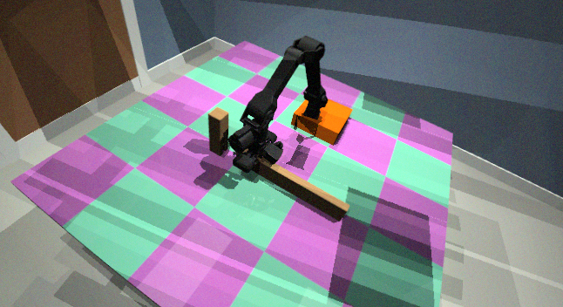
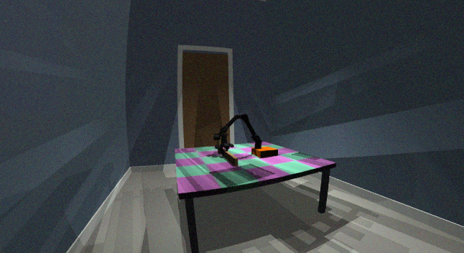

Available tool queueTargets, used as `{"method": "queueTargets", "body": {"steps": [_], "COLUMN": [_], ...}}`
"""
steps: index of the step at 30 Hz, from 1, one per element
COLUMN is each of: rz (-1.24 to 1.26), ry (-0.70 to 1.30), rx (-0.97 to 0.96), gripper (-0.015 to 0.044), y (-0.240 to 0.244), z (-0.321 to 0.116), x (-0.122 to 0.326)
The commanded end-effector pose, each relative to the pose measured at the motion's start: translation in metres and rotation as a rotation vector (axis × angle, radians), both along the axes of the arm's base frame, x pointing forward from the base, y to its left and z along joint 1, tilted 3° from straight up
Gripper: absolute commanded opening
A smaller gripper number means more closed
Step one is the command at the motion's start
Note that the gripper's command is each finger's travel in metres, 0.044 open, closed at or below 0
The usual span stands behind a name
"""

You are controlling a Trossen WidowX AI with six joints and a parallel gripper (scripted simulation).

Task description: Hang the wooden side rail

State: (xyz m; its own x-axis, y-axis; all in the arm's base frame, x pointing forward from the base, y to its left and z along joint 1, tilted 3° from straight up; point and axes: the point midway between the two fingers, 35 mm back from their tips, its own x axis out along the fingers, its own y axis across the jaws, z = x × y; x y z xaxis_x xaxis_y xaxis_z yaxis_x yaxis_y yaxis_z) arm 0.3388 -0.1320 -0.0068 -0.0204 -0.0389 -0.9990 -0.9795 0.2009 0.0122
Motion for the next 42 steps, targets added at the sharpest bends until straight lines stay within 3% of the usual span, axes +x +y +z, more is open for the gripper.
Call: {"method": "queueTargets", "body": {"steps": [1, 42], "rz": [0.013, 0.013], "ry": [-0.013, -0.013], "rx": [-0.003, -0.003], "gripper": [0.0, 0.0], "y": [-0.0003, 0.0], "z": [0.0064, 0.0132], "x": [0.0024, 0.0025]}}
